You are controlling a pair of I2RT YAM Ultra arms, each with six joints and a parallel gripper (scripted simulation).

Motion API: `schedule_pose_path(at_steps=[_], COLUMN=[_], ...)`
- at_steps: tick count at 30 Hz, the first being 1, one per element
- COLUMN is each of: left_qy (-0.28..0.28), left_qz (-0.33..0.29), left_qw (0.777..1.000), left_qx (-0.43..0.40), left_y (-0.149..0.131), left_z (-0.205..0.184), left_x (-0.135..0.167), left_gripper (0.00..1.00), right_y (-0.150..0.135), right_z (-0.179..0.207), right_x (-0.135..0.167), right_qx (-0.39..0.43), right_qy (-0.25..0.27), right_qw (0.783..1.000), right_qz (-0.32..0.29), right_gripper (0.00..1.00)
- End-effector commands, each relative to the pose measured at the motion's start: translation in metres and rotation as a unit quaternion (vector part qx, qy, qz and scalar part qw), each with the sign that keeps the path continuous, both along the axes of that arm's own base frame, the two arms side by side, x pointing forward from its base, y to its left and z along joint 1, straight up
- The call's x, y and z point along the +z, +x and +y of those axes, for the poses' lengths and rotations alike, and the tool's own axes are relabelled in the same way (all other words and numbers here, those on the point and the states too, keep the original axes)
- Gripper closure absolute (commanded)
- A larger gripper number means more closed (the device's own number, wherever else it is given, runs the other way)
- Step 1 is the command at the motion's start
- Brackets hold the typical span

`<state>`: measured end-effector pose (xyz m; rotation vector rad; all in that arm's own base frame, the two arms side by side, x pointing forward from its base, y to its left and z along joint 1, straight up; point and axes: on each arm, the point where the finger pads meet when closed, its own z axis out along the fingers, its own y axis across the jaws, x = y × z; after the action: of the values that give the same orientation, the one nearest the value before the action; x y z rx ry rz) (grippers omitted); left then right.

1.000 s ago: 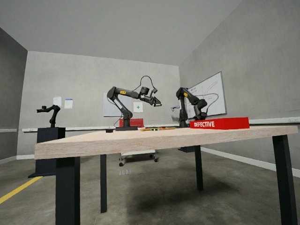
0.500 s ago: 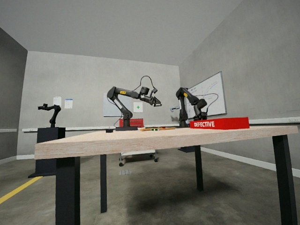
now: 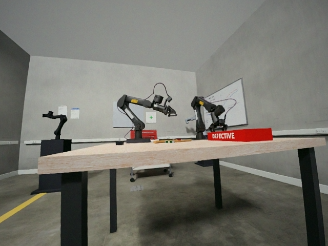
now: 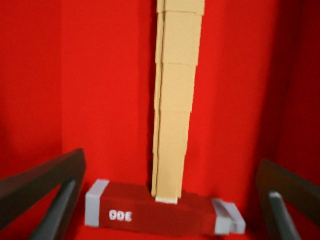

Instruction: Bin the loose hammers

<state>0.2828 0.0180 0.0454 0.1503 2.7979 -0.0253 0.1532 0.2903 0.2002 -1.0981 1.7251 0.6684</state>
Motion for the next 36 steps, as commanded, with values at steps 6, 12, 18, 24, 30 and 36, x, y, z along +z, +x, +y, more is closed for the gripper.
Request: schedule_pose_path(at_steps=[6, 12, 18, 24, 30, 36], left_qy=[0.0, 0.002, -0.004, -0.01, -0.014, -0.016], left_qz=[-0.008, 0.004, 0.014, -0.02, -0.059, -0.078], left_qw=[1.0, 1.0, 1.0, 0.998, 0.996, 0.994], left_qx=[-0.002, -0.002, 0.023, 0.054, 0.072, 0.076], left_y=[-0.009, -0.013, -0.025, -0.049, -0.064, -0.069], left_z=[0.003, 0.005, 0.004, 0.001, -0.001, -0.002], left_x=[0.041, 0.033, 0.037, 0.059, 0.077, 0.084], left_gripper=[0.0, 0.0, 0.0, 0.0, 0.0, 0.0], right_y=[0.0, 0.0, 0.005, 0.046, 0.077, 0.088], right_z=[0.004, 0.004, -0.003, -0.046, -0.093, -0.117], right_x=[0.011, 0.011, -0.002, -0.057, -0.094, -0.109], right_qx=[0.002, 0.002, -0.011, -0.098, -0.179, -0.216], right_qy=[0.017, 0.017, -0.014, -0.131, -0.203, -0.229], right_qw=[1.0, 1.0, 1.0, 0.983, 0.95, 0.93], right_qz=[-0.009, -0.009, 0.006, 0.078, 0.154, 0.19], right_gripper=[0.0, 0.0, 0.0, 0.0, 0.0, 0.0])
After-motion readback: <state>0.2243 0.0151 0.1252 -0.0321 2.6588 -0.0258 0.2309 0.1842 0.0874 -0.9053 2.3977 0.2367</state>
